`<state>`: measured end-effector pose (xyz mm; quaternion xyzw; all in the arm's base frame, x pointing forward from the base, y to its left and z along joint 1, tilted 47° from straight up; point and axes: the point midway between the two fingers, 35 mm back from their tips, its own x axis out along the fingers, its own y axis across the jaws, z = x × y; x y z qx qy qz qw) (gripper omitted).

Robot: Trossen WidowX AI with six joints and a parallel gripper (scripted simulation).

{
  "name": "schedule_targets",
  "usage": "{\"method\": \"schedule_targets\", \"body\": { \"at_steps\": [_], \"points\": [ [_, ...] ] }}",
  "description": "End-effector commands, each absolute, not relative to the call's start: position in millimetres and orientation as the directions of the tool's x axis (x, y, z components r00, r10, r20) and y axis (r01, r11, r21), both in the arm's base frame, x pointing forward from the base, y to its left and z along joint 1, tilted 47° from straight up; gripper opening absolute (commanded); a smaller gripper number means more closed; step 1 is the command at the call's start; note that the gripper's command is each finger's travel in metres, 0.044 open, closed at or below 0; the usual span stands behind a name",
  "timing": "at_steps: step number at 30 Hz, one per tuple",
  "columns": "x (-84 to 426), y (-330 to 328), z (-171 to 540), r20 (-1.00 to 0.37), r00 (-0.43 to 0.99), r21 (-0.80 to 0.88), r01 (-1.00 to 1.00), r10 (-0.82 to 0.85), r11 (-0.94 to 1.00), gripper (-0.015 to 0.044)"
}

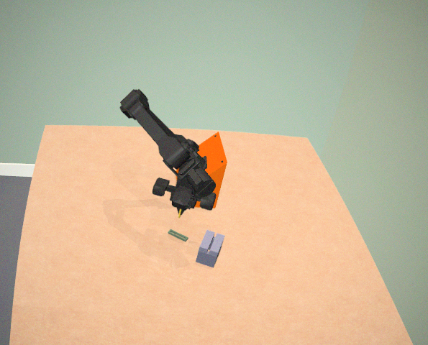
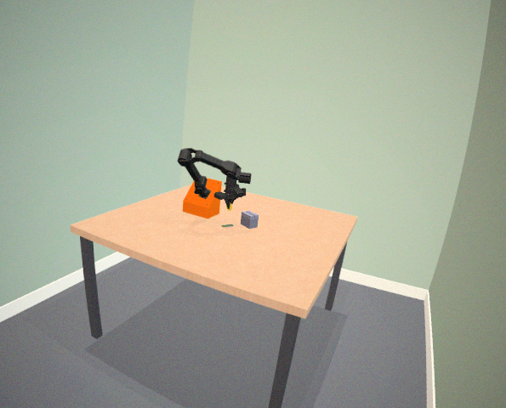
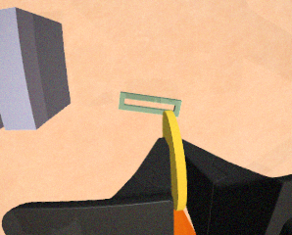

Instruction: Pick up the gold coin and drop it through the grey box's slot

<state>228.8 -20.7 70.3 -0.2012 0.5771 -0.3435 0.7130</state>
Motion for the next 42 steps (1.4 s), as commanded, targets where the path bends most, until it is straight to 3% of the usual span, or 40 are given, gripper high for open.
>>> {"method": "schedule_targets", "body": {
  "at_steps": [1, 42],
  "points": [
    [229.4, -21.0, 71.3, -0.684, 0.098, -0.662, 0.333, -0.723, 0.672, 0.0],
    [286.6, 30.7, 31.1, -0.687, 0.101, -0.658, 0.335, -0.72, 0.675, 0.0]
  ]
}}
